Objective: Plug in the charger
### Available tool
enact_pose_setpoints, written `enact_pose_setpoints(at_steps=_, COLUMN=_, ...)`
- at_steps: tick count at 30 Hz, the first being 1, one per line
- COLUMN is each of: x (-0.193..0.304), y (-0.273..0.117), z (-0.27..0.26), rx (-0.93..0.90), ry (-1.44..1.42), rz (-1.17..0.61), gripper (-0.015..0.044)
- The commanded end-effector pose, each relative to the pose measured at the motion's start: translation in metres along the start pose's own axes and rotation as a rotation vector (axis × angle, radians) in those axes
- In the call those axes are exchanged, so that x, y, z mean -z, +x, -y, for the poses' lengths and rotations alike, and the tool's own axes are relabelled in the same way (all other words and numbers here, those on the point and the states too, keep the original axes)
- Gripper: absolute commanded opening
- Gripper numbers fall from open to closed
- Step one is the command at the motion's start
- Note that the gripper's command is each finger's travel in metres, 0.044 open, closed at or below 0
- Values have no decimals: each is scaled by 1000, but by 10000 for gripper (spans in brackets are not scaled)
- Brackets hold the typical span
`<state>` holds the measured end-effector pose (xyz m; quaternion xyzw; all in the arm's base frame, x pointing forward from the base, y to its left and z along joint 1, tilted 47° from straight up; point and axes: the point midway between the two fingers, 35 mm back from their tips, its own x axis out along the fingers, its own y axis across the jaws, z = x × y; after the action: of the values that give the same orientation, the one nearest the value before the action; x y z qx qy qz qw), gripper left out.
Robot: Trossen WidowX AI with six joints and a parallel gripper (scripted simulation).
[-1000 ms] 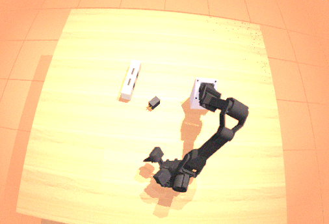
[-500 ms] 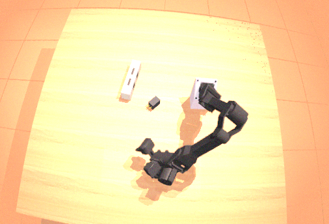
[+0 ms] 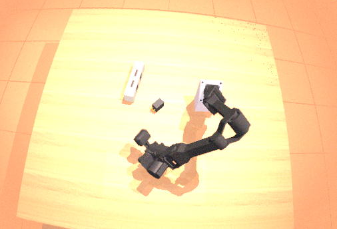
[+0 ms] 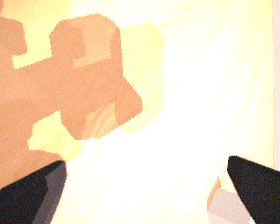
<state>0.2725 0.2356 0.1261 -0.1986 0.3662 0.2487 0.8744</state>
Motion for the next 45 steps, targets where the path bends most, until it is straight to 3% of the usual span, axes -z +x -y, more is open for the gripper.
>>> enact_pose_setpoints(at_steps=1, x=14, y=11, z=10, rx=-14, ry=-32, rz=-63, gripper=440)
enact_pose_setpoints(at_steps=25, x=90, y=44, z=58, rx=-196, ry=-138, rz=-335, gripper=440)
enact_pose_setpoints(at_steps=45, x=149, y=46, z=82, rx=-432, ry=-118, rz=-428, gripper=440)
